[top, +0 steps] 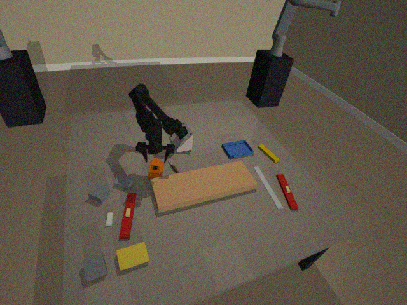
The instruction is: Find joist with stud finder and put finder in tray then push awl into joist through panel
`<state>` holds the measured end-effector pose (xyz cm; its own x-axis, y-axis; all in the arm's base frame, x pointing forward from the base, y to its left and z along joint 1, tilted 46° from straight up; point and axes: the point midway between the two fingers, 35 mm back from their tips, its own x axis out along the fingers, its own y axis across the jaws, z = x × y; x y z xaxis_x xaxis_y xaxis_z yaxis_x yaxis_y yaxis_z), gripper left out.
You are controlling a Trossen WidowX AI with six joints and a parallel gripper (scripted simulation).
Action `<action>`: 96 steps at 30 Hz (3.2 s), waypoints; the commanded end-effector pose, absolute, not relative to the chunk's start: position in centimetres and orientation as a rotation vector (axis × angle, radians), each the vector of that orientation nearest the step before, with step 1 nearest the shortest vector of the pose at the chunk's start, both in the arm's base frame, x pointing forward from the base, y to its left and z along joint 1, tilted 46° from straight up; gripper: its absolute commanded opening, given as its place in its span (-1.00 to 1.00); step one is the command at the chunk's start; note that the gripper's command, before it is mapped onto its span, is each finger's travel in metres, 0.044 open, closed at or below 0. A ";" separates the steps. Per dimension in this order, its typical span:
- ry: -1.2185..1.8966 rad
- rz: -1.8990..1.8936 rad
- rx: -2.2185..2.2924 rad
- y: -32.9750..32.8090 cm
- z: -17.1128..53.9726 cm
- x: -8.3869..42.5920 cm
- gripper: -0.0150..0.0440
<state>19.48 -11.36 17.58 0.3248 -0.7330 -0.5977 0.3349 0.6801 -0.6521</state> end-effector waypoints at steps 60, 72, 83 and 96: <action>1.017 -0.737 -0.468 -15.0 14.1 19.7 0.10; 1.036 -0.726 -0.443 -12.9 15.5 20.0 -0.49; 1.045 -0.725 -0.438 -10.0 18.1 19.8 -0.49; 1.024 -0.732 -0.467 -7.6 21.1 19.1 -0.49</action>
<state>19.12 -7.90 20.49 0.3142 -0.7313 -0.6053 0.3191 0.6819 -0.6582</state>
